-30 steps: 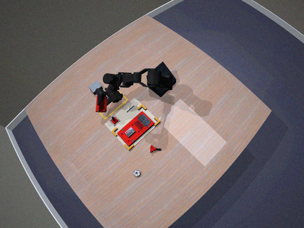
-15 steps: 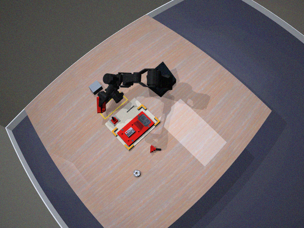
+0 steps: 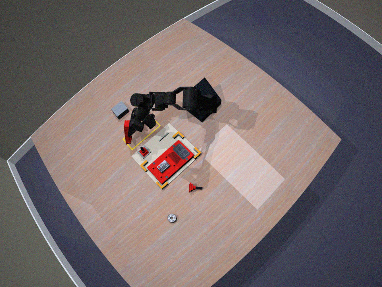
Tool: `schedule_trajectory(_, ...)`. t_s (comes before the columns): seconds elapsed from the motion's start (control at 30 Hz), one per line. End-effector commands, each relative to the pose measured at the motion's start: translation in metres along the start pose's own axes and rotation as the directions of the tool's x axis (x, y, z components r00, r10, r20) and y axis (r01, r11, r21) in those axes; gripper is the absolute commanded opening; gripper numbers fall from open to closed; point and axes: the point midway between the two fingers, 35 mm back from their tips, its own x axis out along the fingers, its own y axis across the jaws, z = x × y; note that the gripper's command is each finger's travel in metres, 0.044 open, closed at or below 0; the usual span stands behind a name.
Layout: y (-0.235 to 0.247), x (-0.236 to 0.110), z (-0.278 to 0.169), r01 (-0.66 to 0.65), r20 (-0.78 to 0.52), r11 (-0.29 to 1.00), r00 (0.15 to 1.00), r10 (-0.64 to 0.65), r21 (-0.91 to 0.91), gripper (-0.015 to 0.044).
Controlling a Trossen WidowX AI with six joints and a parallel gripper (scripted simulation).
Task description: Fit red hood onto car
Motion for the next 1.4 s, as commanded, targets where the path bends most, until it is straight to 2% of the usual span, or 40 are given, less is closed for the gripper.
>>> schedule_trajectory(0.0,0.006,0.001,0.004,-0.006,0.001,0.995,1.000,0.006,-0.097,0.0000)
schedule_trajectory(0.33,0.018,0.007,0.014,-0.005,0.001,0.918,1.000,0.006,-0.397,0.0000)
schedule_trajectory(0.67,0.035,0.011,0.031,-0.004,0.001,0.752,1.000,0.006,-0.659,0.0000)
schedule_trajectory(0.87,0.027,0.010,0.024,0.002,-0.002,0.787,1.000,-0.004,-0.616,0.0000)
schedule_trajectory(1.37,0.028,0.010,0.025,0.002,-0.005,0.768,1.000,-0.006,-0.640,0.0394)
